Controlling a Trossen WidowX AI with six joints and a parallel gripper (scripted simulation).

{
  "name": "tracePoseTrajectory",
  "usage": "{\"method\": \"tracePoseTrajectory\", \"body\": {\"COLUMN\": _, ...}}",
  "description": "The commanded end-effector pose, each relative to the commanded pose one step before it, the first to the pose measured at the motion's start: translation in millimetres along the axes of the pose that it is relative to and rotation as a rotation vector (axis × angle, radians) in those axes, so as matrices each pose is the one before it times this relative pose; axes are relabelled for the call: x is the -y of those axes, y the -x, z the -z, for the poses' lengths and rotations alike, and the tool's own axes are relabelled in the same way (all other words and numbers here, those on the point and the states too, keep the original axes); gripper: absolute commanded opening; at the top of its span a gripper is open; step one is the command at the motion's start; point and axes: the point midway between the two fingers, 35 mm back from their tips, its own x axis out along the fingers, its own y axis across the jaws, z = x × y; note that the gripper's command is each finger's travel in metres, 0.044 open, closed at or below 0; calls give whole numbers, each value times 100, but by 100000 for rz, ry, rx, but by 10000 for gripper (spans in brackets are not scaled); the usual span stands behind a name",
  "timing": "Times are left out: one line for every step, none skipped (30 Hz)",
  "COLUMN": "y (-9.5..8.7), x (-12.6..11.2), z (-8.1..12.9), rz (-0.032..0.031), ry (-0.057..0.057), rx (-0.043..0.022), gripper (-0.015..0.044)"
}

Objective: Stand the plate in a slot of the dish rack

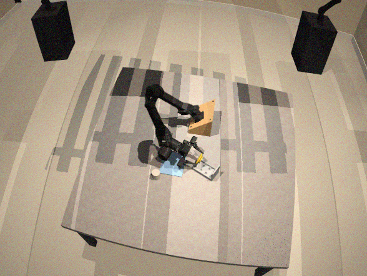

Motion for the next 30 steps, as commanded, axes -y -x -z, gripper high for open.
{"method": "tracePoseTrajectory", "body": {"y": 338, "x": 35, "z": 211, "rz": 2693, "ry": 9882, "rx": 6683, "gripper": 0}}
{"method": "tracePoseTrajectory", "body": {"y": 109, "x": 55, "z": 46, "rz": 936, "ry": 2586, "rx": 1534, "gripper": 0}}
{"method": "tracePoseTrajectory", "body": {"y": 113, "x": 53, "z": 45, "rz": 988, "ry": 2605, "rx": 1499, "gripper": 0}}
{"method": "tracePoseTrajectory", "body": {"y": 118, "x": 51, "z": 43, "rz": 1038, "ry": 2624, "rx": 1462, "gripper": 0}}
{"method": "tracePoseTrajectory", "body": {"y": 122, "x": 49, "z": 42, "rz": 1087, "ry": 2643, "rx": 1423, "gripper": 0}}
{"method": "tracePoseTrajectory", "body": {"y": 126, "x": 47, "z": 40, "rz": 1134, "ry": 2662, "rx": 1383, "gripper": 0}}
{"method": "tracePoseTrajectory", "body": {"y": 131, "x": 45, "z": 38, "rz": 1179, "ry": 2681, "rx": 1341, "gripper": 0}}
{"method": "tracePoseTrajectory", "body": {"y": 135, "x": 43, "z": 36, "rz": 1222, "ry": 2700, "rx": 1298, "gripper": 0}}
{"method": "tracePoseTrajectory", "body": {"y": 139, "x": 41, "z": 34, "rz": 1264, "ry": 2720, "rx": 1253, "gripper": 0}}
{"method": "tracePoseTrajectory", "body": {"y": 142, "x": 40, "z": 31, "rz": 1303, "ry": 2739, "rx": 1208, "gripper": 0}}
{"method": "tracePoseTrajectory", "body": {"y": 146, "x": 39, "z": 29, "rz": 1341, "ry": 2758, "rx": 1161, "gripper": 0}}
{"method": "tracePoseTrajectory", "body": {"y": 125, "x": 31, "z": 22, "rz": 1144, "ry": 2313, "rx": 930, "gripper": 0}}
{"method": "tracePoseTrajectory", "body": {"y": 76, "x": 19, "z": 12, "rz": 698, "ry": 1394, "rx": 542, "gripper": 0}}
{"method": "tracePoseTrajectory", "body": {"y": 25, "x": 6, "z": 4, "rz": 235, "ry": 466, "rx": 178, "gripper": 0}}
{"method": "tracePoseTrajectory", "body": {"y": 0, "x": 0, "z": 0, "rz": 0, "ry": 0, "rx": 0, "gripper": 0}}
{"method": "tracePoseTrajectory", "body": {"y": 0, "x": 0, "z": 0, "rz": 0, "ry": 0, "rx": 0, "gripper": 0}}
{"method": "tracePoseTrajectory", "body": {"y": 0, "x": 0, "z": 0, "rz": 0, "ry": 0, "rx": 0, "gripper": 0}}
{"method": "tracePoseTrajectory", "body": {"y": 0, "x": 0, "z": 0, "rz": 0, "ry": 0, "rx": 0, "gripper": 0}}
{"method": "tracePoseTrajectory", "body": {"y": 0, "x": 0, "z": 0, "rz": 0, "ry": 0, "rx": 0, "gripper": 0}}
{"method": "tracePoseTrajectory", "body": {"y": 0, "x": 0, "z": 0, "rz": 0, "ry": 0, "rx": 0, "gripper": 0}}
{"method": "tracePoseTrajectory", "body": {"y": 0, "x": 0, "z": 0, "rz": 0, "ry": 0, "rx": 0, "gripper": 0}}
{"method": "tracePoseTrajectory", "body": {"y": 0, "x": 0, "z": 0, "rz": 0, "ry": 0, "rx": 0, "gripper": 0}}
{"method": "tracePoseTrajectory", "body": {"y": 0, "x": 0, "z": 0, "rz": 0, "ry": 0, "rx": 0, "gripper": 0}}
{"method": "tracePoseTrajectory", "body": {"y": -63, "x": -2, "z": 3, "rz": -12, "ry": -29, "rx": -34, "gripper": 0}}
{"method": "tracePoseTrajectory", "body": {"y": -188, "x": -8, "z": 9, "rz": -33, "ry": -86, "rx": -98, "gripper": 0}}
{"method": "tracePoseTrajectory", "body": {"y": -313, "x": -15, "z": 11, "rz": -45, "ry": -145, "rx": -156, "gripper": 0}}
{"method": "tracePoseTrajectory", "body": {"y": -383, "x": -21, "z": 5, "rz": -38, "ry": -181, "rx": -177, "gripper": 0}}
{"method": "tracePoseTrajectory", "body": {"y": -309, "x": -20, "z": -2, "rz": -18, "ry": -149, "rx": -132, "gripper": 0}}
{"method": "tracePoseTrajectory", "body": {"y": -184, "x": -13, "z": -4, "rz": -5, "ry": -90, "rx": -74, "gripper": 0}}
{"method": "tracePoseTrajectory", "body": {"y": -61, "x": -5, "z": -2, "rz": -1, "ry": -30, "rx": -24, "gripper": 0}}
